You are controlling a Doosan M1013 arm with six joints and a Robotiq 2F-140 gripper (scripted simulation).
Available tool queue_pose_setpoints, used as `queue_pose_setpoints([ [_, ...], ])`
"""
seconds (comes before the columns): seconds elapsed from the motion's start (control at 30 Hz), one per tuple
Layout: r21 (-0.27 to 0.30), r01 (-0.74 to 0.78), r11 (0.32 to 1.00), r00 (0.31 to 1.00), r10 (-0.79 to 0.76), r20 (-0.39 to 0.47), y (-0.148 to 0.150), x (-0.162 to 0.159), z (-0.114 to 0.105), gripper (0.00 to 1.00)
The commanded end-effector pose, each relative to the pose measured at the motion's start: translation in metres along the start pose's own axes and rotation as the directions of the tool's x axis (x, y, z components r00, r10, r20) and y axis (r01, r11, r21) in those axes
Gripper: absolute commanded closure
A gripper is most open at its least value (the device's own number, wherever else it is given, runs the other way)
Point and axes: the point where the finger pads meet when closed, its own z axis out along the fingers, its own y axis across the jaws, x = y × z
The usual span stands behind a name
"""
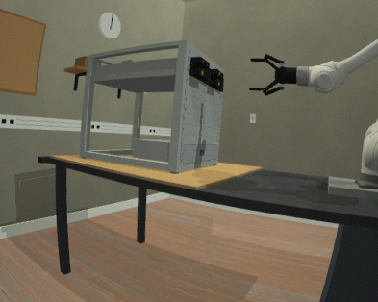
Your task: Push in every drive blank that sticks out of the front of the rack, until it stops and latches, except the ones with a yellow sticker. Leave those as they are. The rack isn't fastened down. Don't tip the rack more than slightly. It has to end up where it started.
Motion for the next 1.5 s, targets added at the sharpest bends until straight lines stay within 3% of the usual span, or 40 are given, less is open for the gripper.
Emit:
queue_pose_setpoints([
  [0.0, 0.001, 0.000, 1.000, 1.000, 0.000, 0.000, -0.001, 0.000, 0.000, 0.00],
  [1.13, 0.001, 0.000, 1.000, 1.000, 0.000, 0.000, -0.001, 0.001, 0.002, 0.00],
  [1.47, 0.002, 0.000, 1.000, 1.000, 0.000, 0.000, 0.001, 0.014, 0.022, 0.00],
])
